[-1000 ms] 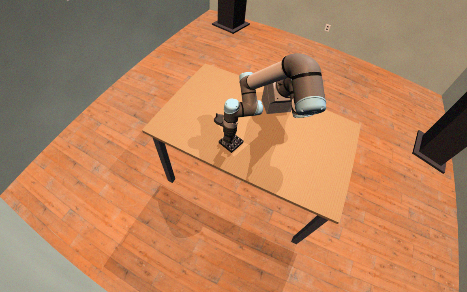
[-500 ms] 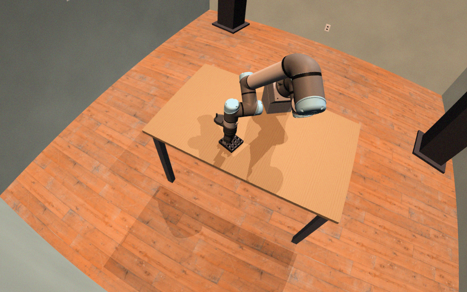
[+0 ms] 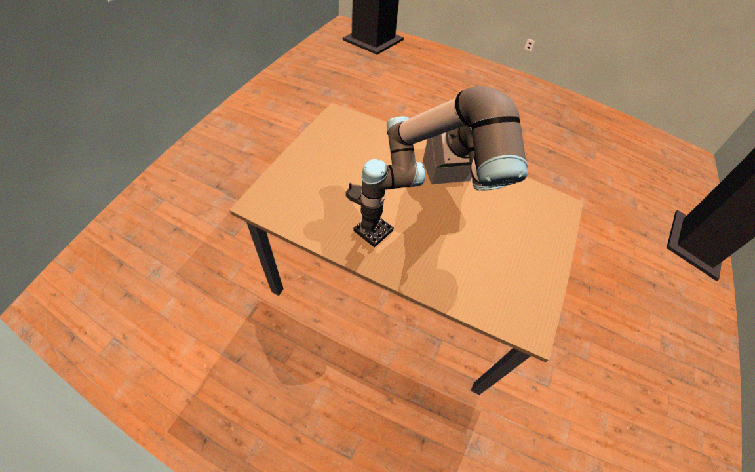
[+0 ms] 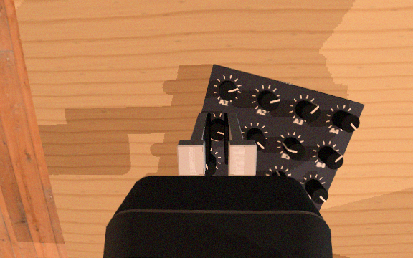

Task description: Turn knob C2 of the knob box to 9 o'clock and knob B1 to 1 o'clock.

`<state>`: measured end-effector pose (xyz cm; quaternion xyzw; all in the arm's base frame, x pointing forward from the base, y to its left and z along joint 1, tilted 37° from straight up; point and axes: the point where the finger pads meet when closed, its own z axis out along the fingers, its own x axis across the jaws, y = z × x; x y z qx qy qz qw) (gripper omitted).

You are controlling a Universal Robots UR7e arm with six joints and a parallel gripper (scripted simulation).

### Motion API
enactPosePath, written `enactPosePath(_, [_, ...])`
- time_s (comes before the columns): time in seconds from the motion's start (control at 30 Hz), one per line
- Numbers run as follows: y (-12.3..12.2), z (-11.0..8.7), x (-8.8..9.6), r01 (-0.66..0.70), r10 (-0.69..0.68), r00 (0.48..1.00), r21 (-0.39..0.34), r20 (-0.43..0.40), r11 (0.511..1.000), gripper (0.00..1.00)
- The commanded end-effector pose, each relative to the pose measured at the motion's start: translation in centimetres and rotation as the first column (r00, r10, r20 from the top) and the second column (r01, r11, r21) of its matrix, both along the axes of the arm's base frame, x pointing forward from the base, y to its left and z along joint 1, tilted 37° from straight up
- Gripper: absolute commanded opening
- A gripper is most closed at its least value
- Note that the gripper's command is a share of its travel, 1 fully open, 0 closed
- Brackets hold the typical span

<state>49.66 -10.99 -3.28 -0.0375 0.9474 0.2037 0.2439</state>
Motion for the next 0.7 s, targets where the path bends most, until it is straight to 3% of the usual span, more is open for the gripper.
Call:
enactPosePath(0.0, [-0.04, 0.03, 0.01, 0.000, 0.000, 1.000, -0.001, 0.001, 1.000, 0.30])
enactPosePath(0.67, [-0.04, 0.03, 0.01, -0.018, 0.018, 1.000, -0.011, 0.010, 1.000, 0.30])
